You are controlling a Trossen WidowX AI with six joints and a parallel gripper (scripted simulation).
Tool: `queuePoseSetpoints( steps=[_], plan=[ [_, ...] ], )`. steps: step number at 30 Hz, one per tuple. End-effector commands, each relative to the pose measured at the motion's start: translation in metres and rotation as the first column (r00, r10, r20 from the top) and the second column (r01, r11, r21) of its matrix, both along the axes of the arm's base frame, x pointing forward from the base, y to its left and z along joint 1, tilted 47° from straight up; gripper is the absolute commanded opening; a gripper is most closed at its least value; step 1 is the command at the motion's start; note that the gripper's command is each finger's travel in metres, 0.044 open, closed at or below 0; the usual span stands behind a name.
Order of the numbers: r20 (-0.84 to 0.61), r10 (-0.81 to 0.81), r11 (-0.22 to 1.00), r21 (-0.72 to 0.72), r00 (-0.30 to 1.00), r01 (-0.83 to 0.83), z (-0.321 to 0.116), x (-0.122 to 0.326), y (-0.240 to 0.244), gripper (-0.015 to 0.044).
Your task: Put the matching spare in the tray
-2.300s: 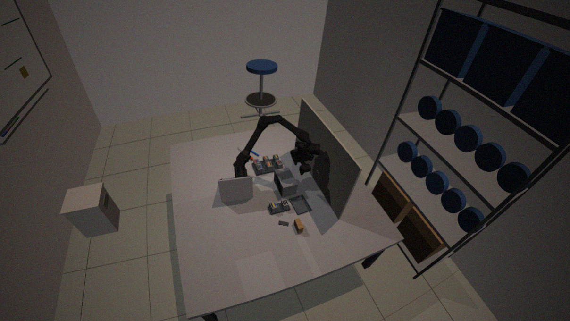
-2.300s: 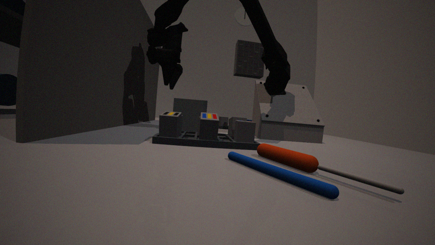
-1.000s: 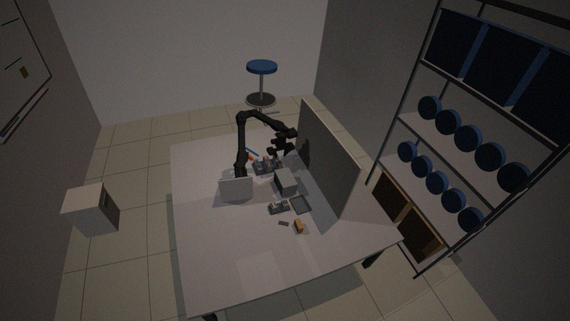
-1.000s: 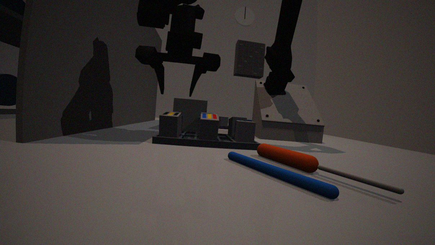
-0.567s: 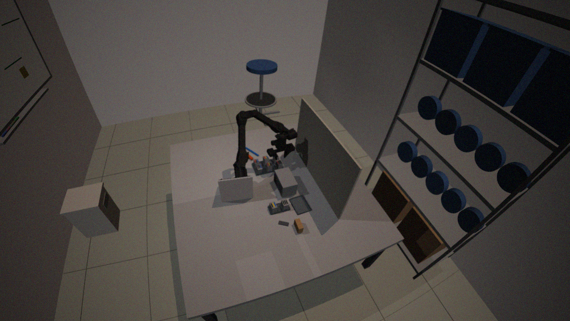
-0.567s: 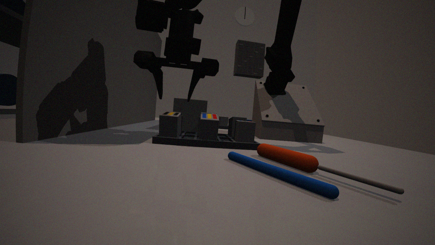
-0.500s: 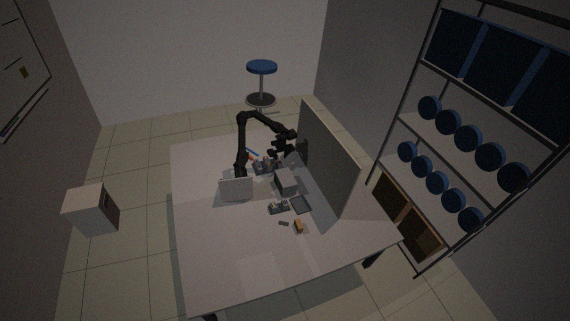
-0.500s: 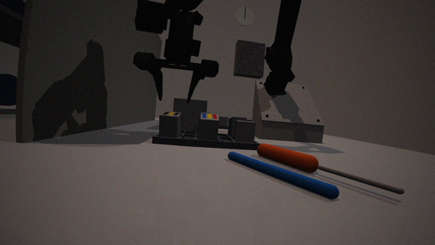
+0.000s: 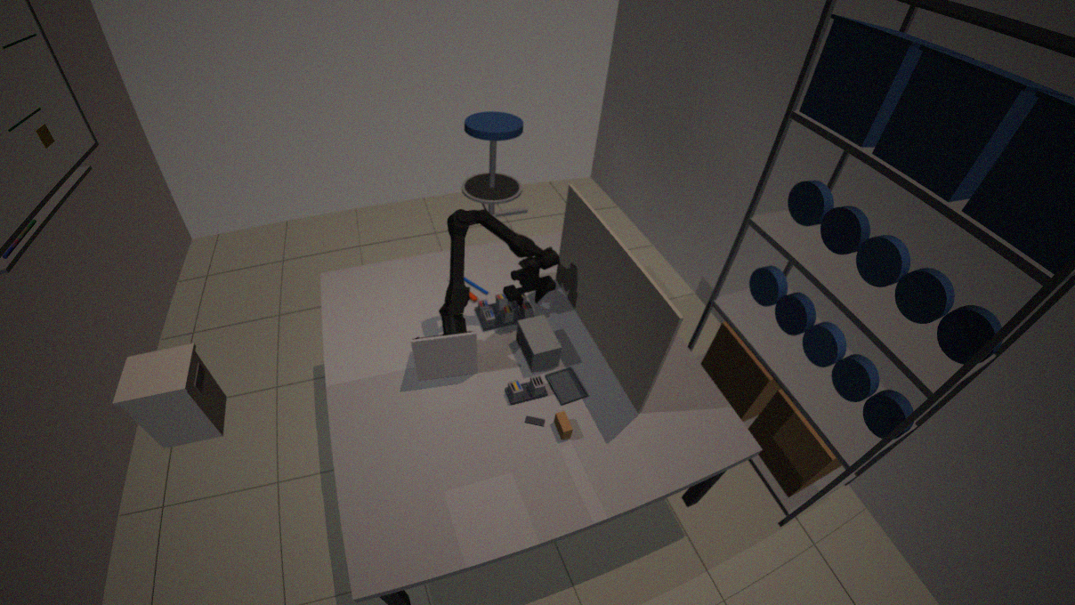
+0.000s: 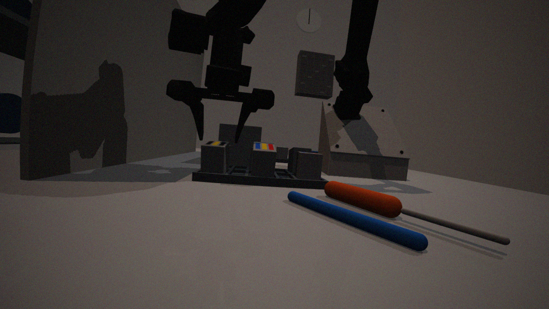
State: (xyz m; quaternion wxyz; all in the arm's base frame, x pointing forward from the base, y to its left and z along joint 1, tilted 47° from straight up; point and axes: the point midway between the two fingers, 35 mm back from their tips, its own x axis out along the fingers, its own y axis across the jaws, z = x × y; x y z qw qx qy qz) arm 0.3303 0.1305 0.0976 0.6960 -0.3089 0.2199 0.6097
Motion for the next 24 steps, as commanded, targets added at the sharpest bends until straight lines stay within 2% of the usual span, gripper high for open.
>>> queuePoseSetpoints(
  steps=[1, 24],
  plan=[
    [-0.009, -0.002, 1.0, -0.002, 1.0, 0.002, -0.006, 0.0, 0.004, 0.03],
    [-0.008, -0.003, 1.0, 0.003, 1.0, 0.003, -0.028, 0.002, 0.03, 0.03]
  ],
)
